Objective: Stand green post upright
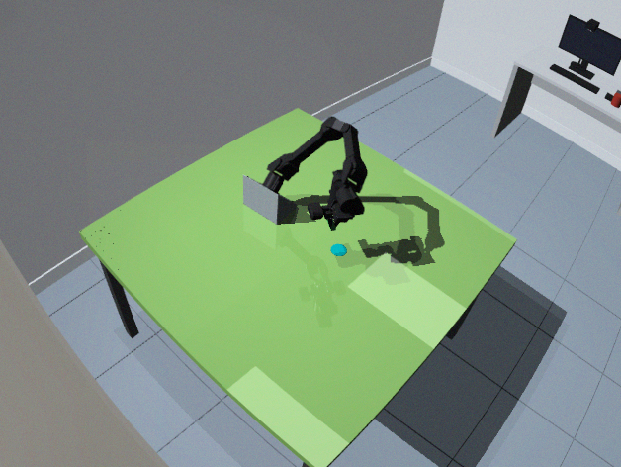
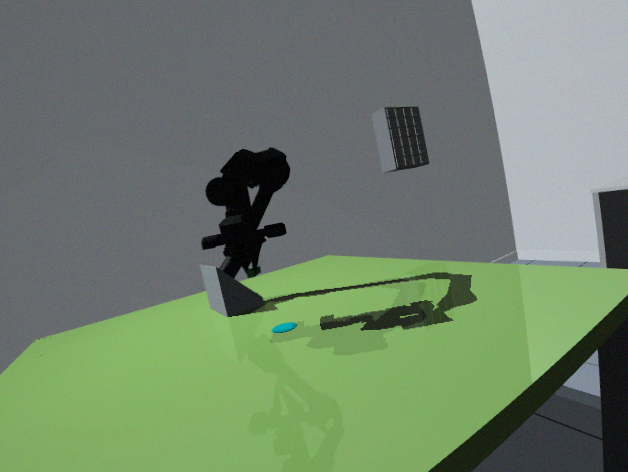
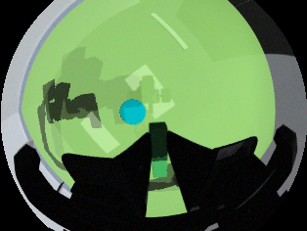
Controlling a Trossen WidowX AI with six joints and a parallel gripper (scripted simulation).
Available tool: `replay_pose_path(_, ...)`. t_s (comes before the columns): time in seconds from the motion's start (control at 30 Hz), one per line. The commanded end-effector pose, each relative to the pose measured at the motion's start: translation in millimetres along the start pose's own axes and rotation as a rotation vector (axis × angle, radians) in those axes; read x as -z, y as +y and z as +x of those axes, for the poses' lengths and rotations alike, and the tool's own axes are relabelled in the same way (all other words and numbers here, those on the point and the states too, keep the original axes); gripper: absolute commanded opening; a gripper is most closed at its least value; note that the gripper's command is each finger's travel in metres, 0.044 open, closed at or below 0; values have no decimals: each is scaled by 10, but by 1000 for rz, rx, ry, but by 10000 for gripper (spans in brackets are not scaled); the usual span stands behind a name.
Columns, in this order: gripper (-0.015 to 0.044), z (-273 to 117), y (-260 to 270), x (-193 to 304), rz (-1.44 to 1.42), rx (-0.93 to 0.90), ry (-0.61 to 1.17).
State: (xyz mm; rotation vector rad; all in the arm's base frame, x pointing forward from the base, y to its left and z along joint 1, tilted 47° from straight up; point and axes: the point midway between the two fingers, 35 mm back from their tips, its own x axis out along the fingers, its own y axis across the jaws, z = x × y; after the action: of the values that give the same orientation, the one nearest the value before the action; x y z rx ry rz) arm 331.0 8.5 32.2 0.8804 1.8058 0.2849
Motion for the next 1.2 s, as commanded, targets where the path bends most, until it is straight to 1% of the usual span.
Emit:
replay_pose_path(0.0,23,-12,137,16,-57,-9,0)
replay_pose_path(0.43,23,-9,434,103,-183,-25,13)
replay_pose_path(1.17,23,148,349,53,-207,65,-59)
